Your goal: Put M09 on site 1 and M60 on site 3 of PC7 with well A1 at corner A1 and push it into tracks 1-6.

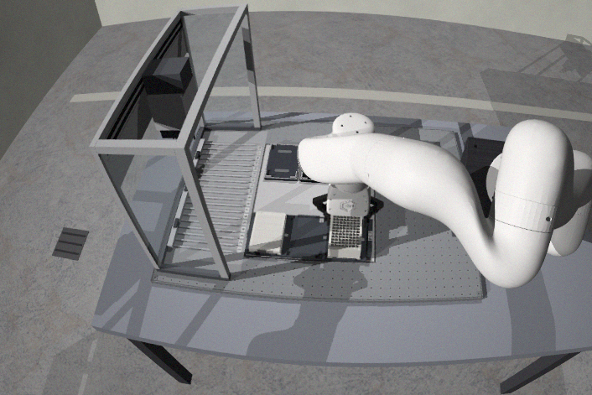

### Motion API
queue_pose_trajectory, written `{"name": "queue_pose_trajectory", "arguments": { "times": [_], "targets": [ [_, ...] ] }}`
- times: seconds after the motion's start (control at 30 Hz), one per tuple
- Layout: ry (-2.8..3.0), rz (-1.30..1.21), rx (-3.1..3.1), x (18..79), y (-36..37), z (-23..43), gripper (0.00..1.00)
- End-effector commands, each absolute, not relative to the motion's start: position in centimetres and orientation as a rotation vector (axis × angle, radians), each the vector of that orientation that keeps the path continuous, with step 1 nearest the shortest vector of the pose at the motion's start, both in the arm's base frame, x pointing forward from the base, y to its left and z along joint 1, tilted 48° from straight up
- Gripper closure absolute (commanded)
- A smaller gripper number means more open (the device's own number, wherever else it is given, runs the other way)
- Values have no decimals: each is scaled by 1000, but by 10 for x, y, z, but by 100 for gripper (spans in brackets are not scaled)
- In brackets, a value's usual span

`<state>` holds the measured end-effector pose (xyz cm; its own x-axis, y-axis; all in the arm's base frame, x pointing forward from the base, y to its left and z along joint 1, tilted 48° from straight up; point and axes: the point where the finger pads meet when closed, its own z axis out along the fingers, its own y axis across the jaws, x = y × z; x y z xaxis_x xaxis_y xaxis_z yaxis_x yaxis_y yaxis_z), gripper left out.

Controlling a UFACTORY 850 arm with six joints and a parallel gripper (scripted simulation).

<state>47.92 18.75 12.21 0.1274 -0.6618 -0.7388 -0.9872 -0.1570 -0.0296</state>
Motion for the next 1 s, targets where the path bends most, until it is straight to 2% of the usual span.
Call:
{"name": "queue_pose_trajectory", "arguments": {
  "times": [0.0, 0.97],
  "targets": [
    [1586, 802, -1882, 481, 181, 128, 0],
    [1586, 801, -1882, 485, 150, 157, 0]
  ]
}}
